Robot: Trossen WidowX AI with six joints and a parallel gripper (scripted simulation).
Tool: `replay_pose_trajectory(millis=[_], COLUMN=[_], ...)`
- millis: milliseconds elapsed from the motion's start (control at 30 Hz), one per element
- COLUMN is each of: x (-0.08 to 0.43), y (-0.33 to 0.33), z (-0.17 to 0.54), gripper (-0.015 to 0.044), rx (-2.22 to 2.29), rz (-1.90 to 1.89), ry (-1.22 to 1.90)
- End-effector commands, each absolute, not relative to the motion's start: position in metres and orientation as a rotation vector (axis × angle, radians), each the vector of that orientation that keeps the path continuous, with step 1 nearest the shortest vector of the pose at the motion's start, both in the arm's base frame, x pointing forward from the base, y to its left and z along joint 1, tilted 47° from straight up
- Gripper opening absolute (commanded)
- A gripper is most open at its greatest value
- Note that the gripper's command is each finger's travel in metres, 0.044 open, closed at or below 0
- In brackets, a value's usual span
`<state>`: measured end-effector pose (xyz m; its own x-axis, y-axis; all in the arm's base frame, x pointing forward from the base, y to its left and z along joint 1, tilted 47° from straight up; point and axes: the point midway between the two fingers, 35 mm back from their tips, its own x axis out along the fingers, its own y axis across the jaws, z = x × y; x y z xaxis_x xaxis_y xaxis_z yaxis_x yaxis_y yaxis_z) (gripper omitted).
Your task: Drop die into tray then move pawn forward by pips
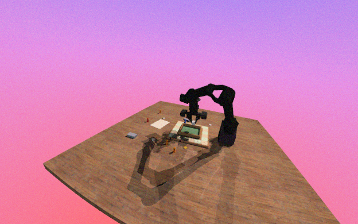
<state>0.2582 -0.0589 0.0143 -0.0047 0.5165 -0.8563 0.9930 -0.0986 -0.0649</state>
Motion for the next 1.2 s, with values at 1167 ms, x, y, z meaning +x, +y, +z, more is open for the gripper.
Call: replay_pose_trajectory(millis=[1167], x=[0.264], y=[-0.069], z=[0.063], gripper=[0.0], rx=[1.305], rz=[-1.333], ry=[1.083])
